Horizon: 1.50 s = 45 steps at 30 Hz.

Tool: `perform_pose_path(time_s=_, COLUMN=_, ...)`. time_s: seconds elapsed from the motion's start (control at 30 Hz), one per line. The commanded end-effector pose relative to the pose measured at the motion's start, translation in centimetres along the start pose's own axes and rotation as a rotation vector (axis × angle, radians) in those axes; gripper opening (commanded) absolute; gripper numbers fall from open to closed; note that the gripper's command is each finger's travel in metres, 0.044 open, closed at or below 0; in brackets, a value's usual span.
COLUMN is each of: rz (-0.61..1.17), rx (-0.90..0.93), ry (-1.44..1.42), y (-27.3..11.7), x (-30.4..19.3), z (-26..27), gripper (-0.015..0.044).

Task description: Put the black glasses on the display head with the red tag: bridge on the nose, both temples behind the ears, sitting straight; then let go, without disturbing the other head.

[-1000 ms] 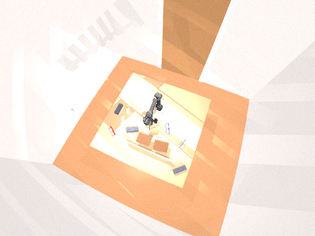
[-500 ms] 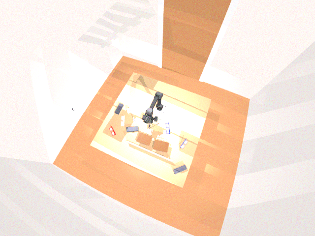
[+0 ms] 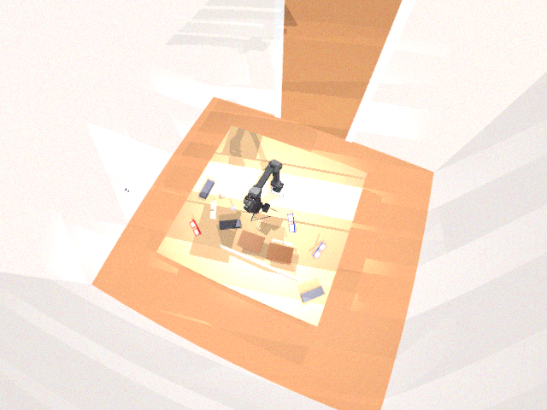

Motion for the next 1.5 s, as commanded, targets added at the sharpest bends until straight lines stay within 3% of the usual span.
perform_pose_path(time_s=0.0, rz=-0.001, rx=0.0, ry=0.182, y=-0.1, x=0.1, z=-2.1, gripper=0.0)
perform_pose_path(time_s=0.87, rz=-0.005, rx=-0.014, ry=1.28, y=-0.1, x=-3.7, z=-15.3, gripper=0.0)
perform_pose_path(time_s=1.17, rz=-0.005, rx=-0.014, ry=1.308, y=0.3, x=-3.8, z=-15.7, gripper=0.0)
perform_pose_path(time_s=1.47, rz=-0.005, rx=-0.014, ry=1.308, y=3.9, x=-3.8, z=-15.8, gripper=0.0)
Point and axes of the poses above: the point midway between the two fingers, 35 mm back from their tips, its own y axis out along the fingers, its own z axis across the jaws, x = y × z, the point moved 1 cm from there along -y, back along the fingers, and after that the axes turned 5 degrees about -y, right-handed, at the moved point
